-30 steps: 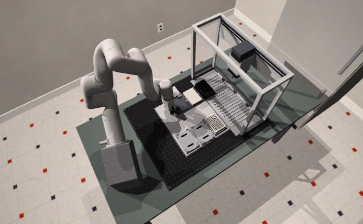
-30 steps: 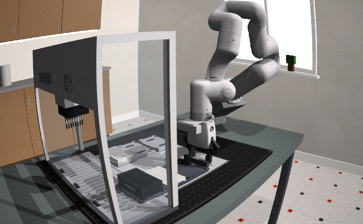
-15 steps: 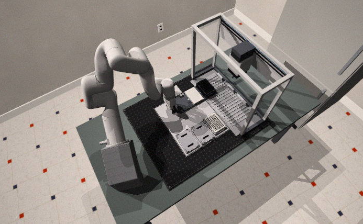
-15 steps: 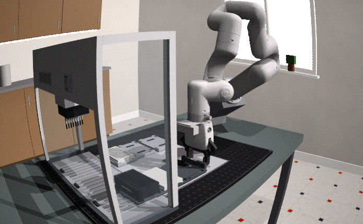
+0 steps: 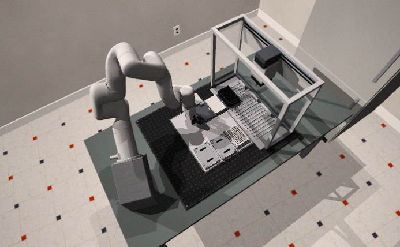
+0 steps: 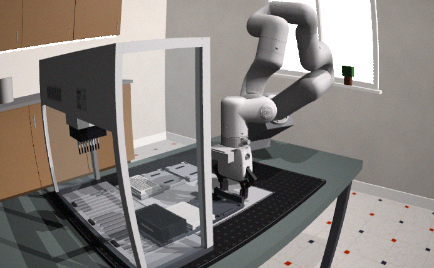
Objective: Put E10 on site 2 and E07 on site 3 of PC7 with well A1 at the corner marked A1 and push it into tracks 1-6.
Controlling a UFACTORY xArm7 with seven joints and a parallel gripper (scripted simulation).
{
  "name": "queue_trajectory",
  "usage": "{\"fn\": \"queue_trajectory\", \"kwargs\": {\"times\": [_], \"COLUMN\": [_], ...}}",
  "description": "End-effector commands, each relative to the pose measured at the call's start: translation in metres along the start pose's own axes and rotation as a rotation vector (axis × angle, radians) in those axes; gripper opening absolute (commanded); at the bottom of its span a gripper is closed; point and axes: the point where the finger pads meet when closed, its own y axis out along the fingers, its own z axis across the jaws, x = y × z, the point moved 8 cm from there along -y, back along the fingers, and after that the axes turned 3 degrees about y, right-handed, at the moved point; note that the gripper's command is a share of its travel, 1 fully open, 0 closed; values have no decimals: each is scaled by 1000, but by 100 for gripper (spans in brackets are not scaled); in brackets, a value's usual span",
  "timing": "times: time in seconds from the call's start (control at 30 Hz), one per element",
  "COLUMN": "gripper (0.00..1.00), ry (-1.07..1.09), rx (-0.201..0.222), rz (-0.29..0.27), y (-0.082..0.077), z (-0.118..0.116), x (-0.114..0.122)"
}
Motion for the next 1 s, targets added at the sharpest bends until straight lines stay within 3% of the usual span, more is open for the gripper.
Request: {"fn": "queue_trajectory", "kwargs": {"times": [0.0, 0.97], "gripper": [82, 82], "ry": [1, 1], "rx": [1, 1], "rz": [3, 3], "y": [-1, -1], "z": [0, -1], "x": [-5, -32]}}
